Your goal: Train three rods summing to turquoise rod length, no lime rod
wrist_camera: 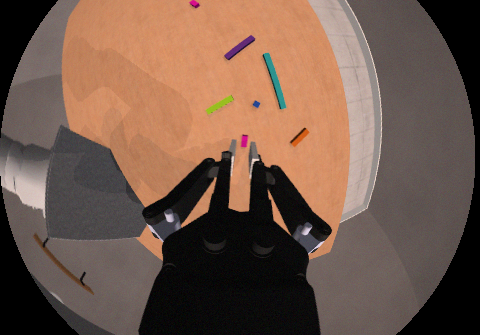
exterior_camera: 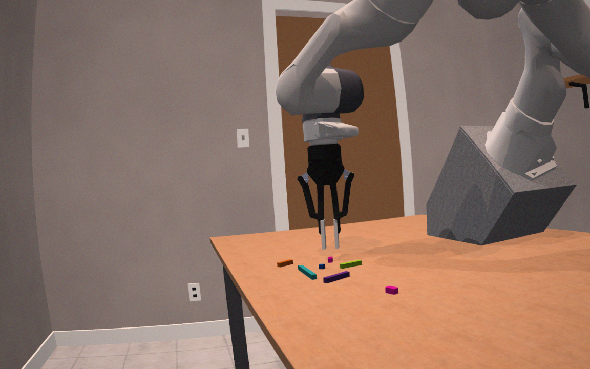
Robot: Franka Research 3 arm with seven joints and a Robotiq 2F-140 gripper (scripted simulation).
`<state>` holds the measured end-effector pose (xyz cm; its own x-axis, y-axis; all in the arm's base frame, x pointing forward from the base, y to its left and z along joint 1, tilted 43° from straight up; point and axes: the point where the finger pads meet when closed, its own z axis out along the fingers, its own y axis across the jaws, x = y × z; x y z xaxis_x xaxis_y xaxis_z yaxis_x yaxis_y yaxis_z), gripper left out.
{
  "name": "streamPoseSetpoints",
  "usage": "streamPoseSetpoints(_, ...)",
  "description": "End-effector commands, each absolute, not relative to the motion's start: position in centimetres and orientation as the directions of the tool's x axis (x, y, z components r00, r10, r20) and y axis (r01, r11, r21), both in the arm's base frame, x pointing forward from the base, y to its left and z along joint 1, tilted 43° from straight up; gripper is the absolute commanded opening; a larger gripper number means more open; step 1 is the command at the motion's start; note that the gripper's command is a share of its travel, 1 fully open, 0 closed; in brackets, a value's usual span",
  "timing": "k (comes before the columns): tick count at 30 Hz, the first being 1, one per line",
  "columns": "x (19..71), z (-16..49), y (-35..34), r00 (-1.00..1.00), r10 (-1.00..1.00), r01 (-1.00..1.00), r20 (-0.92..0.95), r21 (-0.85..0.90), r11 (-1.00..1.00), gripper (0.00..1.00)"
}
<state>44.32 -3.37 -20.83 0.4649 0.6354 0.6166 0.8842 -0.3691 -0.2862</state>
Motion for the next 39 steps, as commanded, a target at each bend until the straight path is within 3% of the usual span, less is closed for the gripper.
streamPoseSetpoints(1, 44.46, -21.21, -3.21, 0.460, 0.640, 0.887, 0.616, -0.279, -0.369, 0.15)
streamPoseSetpoints(39, 44.51, -21.89, -2.58, 0.460, 0.640, 0.887, 0.616, -0.279, -0.369, 0.15)
